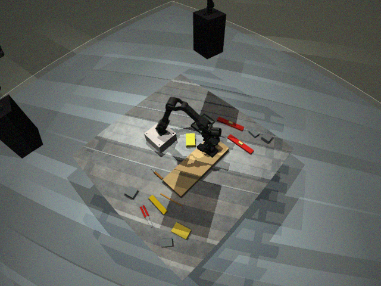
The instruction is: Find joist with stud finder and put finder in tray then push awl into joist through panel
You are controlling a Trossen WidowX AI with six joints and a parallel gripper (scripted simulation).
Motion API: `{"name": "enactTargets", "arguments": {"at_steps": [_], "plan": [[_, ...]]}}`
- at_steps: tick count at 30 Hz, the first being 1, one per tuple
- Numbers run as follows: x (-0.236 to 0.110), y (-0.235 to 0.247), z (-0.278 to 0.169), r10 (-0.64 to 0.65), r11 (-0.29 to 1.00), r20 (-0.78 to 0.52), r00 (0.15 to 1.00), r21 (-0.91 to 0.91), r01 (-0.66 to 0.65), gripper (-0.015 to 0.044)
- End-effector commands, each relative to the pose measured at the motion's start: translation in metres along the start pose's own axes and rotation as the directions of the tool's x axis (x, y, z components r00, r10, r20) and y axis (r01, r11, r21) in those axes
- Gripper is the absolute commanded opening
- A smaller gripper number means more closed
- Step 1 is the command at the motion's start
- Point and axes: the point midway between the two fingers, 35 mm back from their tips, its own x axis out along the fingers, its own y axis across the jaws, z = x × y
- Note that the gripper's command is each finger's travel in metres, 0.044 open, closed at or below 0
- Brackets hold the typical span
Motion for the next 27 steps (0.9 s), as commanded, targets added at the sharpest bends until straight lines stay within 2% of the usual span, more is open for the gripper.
{"name": "enactTargets", "arguments": {"at_steps": [1,23,27], "plan": [[0.001,0.009,0.001,0.003,1.0,-0.001,1.0,0.001,-0.003,0.0],[0.0,0.057,0.001,0.006,1.0,-0.001,1.0,0.003,-0.006,0.0],[-0.001,0.052,0.001,0.004,1.0,0.0,1.0,0.0,-0.004,0.0]]}}
